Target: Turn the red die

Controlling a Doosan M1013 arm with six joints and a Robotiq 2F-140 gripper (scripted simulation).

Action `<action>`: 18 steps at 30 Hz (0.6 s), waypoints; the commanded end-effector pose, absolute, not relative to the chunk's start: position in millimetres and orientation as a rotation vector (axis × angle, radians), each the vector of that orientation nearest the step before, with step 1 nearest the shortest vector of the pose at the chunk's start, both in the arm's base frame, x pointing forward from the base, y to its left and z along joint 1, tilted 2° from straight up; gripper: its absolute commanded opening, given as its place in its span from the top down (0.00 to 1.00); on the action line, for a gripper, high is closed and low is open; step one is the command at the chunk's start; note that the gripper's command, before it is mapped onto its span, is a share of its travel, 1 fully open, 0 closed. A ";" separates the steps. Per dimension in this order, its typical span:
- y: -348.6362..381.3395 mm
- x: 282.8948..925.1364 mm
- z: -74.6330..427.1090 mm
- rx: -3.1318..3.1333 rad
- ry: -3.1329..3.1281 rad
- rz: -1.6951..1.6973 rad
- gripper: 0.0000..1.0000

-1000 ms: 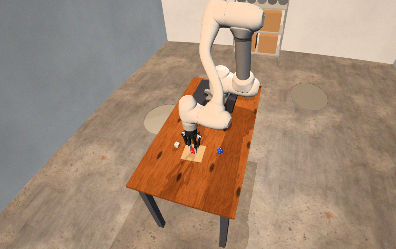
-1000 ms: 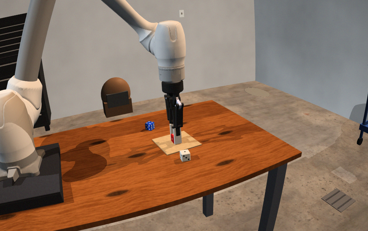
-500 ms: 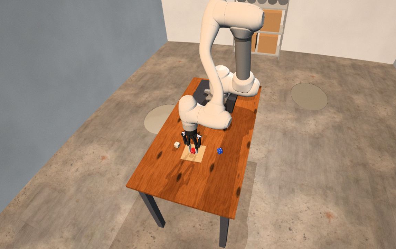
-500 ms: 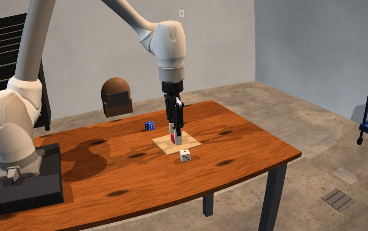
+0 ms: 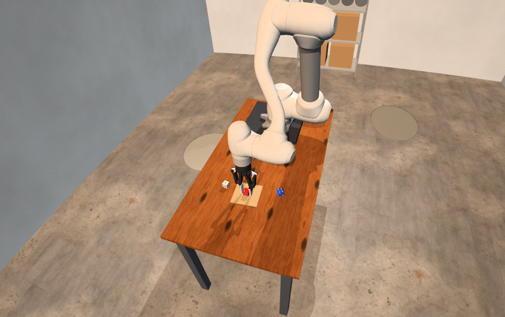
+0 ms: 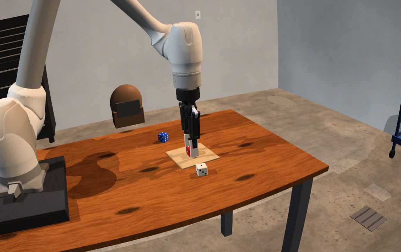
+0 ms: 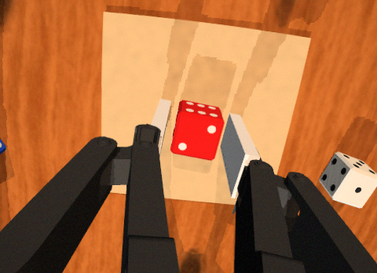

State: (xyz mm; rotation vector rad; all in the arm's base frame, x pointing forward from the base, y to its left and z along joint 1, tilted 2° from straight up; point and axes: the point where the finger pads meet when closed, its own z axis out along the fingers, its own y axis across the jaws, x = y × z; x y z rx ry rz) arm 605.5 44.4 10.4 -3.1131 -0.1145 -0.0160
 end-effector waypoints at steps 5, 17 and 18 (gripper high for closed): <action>43.9 605.4 30.9 -3.113 -0.115 -0.016 0.72; 42.5 604.9 82.9 -3.113 -0.115 -0.016 0.72; 42.4 604.8 87.0 -3.113 -0.115 -0.016 0.72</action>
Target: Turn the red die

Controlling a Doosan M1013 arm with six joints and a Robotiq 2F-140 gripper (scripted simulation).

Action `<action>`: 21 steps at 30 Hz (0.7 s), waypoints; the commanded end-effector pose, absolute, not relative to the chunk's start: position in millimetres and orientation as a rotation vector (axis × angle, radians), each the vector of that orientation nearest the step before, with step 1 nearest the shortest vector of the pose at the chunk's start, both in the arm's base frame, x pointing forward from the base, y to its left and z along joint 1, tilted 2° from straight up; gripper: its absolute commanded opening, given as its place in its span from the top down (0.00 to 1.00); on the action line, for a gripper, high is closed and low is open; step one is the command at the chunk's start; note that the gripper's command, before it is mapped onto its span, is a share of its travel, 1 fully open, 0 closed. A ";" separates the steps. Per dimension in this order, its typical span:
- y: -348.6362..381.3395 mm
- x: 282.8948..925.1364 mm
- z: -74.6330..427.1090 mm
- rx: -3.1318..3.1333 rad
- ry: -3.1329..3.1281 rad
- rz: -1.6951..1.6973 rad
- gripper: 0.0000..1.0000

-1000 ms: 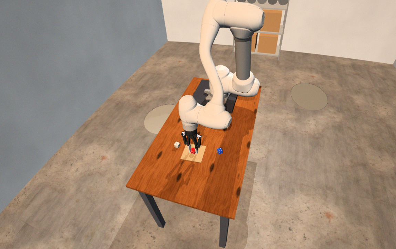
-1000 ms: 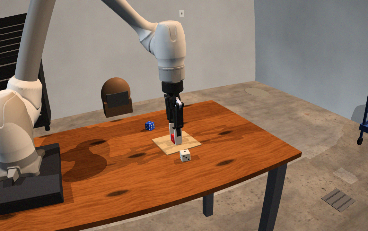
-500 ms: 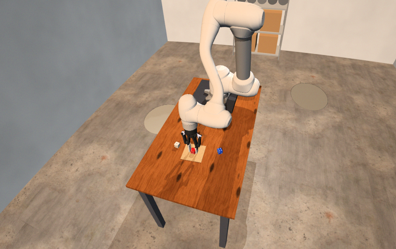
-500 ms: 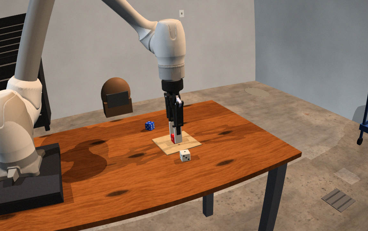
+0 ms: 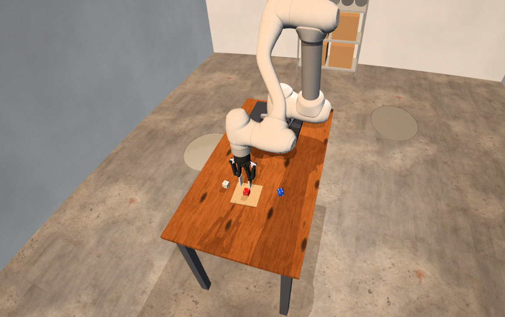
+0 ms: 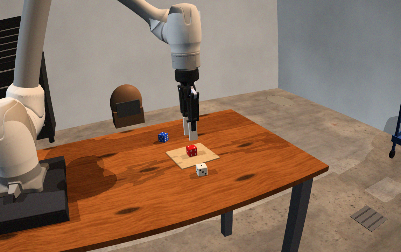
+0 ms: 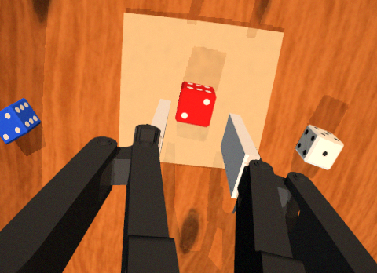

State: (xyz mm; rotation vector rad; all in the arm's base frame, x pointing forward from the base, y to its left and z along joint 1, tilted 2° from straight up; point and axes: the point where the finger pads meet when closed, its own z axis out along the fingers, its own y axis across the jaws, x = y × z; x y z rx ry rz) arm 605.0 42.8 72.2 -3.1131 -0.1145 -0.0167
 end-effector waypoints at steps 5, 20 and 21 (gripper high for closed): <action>42.1 604.7 98.2 -3.113 -0.115 -0.016 0.72; 42.1 604.7 99.0 -3.113 -0.115 -0.016 0.00; 42.1 604.7 99.0 -3.113 -0.115 -0.016 0.00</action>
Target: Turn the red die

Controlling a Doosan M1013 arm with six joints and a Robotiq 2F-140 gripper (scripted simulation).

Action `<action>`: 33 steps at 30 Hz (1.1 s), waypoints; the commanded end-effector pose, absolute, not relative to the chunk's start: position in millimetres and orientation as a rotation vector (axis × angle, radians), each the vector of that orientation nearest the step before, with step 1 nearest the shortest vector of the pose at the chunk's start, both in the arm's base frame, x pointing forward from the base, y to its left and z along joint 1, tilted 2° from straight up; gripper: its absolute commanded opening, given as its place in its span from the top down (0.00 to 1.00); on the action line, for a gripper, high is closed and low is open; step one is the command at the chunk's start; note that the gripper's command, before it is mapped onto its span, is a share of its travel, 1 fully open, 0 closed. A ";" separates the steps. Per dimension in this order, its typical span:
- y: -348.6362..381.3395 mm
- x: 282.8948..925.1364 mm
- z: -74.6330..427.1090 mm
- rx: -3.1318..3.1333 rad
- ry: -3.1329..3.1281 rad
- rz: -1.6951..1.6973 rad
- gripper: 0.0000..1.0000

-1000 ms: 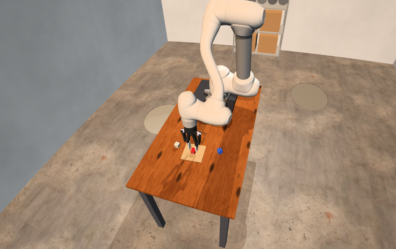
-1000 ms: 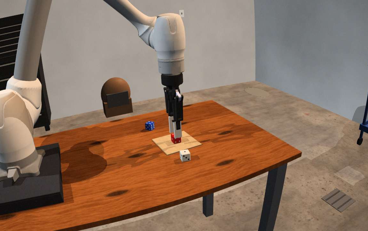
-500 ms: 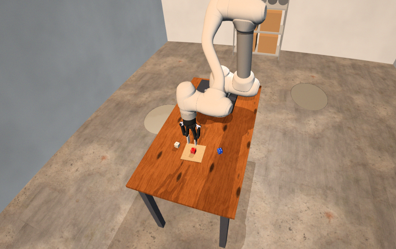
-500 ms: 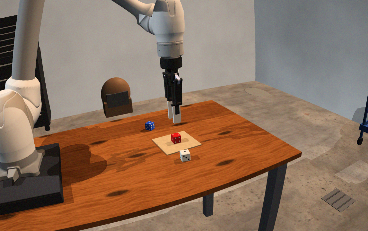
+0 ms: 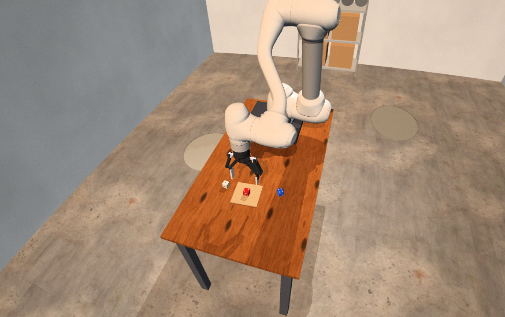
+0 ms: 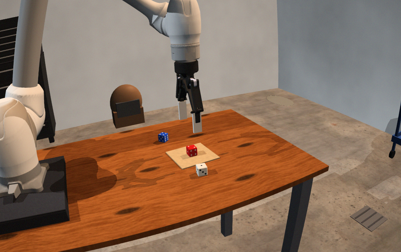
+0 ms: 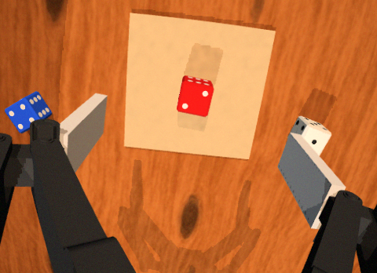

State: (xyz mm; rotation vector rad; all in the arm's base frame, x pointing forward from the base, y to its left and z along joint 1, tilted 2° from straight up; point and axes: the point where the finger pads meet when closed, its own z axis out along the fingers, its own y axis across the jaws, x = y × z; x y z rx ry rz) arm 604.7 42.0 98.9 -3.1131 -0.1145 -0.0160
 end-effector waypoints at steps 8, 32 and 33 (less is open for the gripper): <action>42.1 604.7 99.0 -3.113 -0.115 -0.016 0.00; 41.9 604.8 98.1 -2.988 0.872 -0.002 0.00; 41.9 604.8 98.0 -2.964 0.953 -0.001 0.00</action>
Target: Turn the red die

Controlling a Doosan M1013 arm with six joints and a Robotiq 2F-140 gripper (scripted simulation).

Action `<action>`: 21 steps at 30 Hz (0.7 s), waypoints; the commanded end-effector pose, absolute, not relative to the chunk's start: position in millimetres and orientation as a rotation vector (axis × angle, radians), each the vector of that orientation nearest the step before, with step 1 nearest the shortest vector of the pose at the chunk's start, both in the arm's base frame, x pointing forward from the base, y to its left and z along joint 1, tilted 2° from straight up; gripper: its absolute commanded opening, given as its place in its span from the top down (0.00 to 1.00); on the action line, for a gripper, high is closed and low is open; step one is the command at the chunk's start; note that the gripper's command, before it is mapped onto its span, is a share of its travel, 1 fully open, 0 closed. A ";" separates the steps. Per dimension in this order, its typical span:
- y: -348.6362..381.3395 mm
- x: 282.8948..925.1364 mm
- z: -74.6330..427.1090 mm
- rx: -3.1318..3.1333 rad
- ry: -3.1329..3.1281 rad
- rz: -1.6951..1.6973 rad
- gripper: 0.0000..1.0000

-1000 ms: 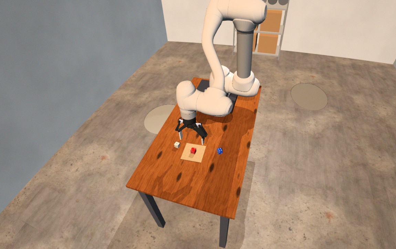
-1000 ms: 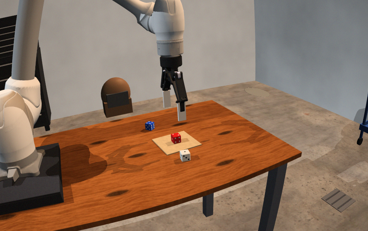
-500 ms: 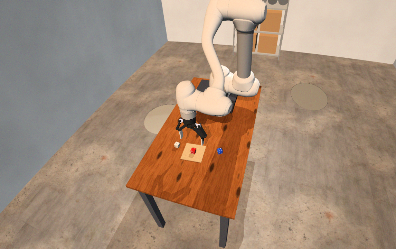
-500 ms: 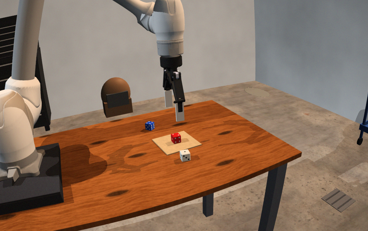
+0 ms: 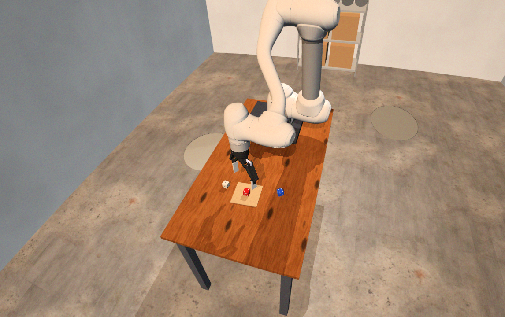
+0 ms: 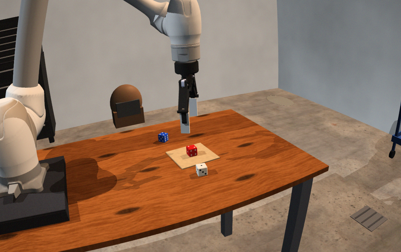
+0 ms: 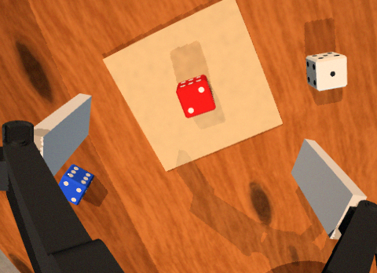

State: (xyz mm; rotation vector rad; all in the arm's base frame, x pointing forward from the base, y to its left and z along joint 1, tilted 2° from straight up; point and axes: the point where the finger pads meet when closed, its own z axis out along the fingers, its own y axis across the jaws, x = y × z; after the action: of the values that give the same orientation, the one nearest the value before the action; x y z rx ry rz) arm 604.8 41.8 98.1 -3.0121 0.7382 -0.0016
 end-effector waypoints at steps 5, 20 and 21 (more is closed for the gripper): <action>41.9 604.8 97.8 -2.896 1.142 0.002 0.00; 41.8 604.9 97.1 -2.540 1.802 0.013 0.00; 41.7 604.9 97.1 -2.500 1.856 0.013 0.00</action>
State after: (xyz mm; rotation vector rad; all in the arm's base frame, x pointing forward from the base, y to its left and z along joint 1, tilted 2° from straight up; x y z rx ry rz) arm 604.9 41.7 97.1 -2.6154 1.6691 0.0186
